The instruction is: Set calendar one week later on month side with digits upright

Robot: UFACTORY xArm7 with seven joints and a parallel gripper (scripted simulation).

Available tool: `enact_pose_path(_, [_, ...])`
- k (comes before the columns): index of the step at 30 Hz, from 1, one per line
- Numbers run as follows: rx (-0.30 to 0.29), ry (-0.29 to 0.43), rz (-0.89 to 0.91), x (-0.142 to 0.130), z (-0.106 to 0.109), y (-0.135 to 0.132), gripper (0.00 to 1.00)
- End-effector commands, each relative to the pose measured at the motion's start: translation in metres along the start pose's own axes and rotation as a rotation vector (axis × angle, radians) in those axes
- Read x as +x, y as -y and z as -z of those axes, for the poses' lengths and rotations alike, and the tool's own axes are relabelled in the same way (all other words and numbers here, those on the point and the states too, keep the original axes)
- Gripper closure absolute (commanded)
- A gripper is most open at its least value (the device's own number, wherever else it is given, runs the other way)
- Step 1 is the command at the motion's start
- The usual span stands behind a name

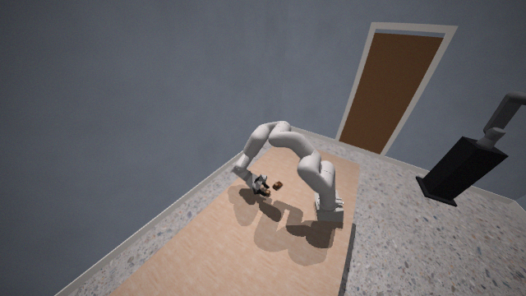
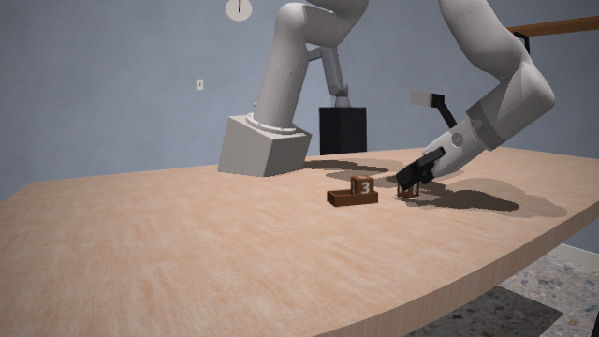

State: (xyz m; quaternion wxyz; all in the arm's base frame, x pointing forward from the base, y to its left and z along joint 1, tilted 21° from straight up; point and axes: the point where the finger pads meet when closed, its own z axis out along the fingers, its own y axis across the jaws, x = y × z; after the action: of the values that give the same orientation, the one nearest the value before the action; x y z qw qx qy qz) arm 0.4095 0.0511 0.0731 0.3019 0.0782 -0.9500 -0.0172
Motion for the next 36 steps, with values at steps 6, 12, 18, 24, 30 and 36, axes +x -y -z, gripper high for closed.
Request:
enact_pose_path(6, [0.0, 0.004, 0.0, 0.021, 0.017, 0.0, 0.31])
enact_pose_path(12, [0.0, 0.004, 0.0, 0.037, 0.028, 0.0, 0.31])
enact_pose_path(18, [0.0, 0.004, 0.0, 0.046, 0.034, 0.0, 0.31])
enact_pose_path(24, [0.0, 0.004, 0.0, 0.048, 0.035, 0.0, 0.31])
enact_pose_path(30, [-0.002, 0.056, 0.002, 0.048, 0.035, -0.001, 0.31])
enact_pose_path(36, [-0.002, 0.2, 0.002, 0.049, 0.035, -0.001, 0.31])
